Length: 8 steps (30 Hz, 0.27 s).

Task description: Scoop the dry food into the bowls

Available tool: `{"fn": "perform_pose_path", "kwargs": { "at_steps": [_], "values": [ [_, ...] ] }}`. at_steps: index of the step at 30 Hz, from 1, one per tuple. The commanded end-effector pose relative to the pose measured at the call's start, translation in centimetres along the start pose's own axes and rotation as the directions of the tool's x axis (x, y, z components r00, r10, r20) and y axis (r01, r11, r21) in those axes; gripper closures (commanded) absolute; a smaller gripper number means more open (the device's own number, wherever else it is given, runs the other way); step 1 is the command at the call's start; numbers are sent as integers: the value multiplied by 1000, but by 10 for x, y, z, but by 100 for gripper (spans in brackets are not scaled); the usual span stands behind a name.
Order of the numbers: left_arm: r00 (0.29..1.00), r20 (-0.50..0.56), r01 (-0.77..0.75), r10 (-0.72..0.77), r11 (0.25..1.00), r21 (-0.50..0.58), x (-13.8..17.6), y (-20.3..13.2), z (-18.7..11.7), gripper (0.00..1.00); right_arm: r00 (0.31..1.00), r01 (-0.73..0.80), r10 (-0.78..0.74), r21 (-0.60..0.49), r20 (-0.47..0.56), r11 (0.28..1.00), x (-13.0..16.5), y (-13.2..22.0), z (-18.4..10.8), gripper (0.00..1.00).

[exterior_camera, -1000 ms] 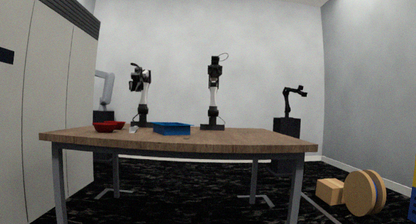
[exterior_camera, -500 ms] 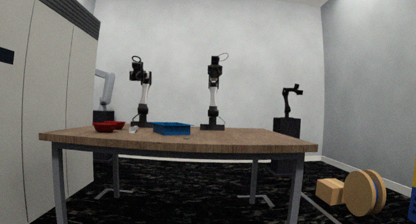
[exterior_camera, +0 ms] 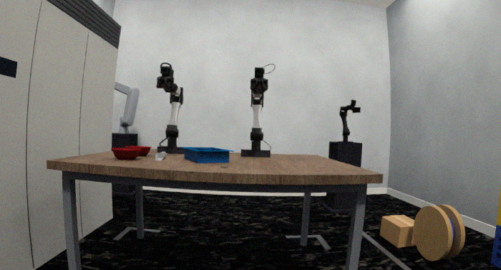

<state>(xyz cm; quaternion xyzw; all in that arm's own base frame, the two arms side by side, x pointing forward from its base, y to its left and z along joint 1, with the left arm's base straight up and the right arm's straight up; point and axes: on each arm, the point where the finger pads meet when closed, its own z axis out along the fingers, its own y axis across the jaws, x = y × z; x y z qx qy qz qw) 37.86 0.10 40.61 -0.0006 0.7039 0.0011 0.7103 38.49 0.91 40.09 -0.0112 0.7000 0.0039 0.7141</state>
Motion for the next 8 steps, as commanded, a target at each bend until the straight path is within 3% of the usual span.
{"fn": "perform_pose_path", "kwargs": {
  "at_steps": [1,8],
  "values": [
    [998,57,-6,6,1000,3,-23,-2,-1,73,996,10,-11,3,89,1000,-34,-1,-11,68],
    [998,59,-6,6,1000,2,-24,-1,-2,73,998,10,-10,3,69,1000,-27,-1,-5,68]
  ]
}}
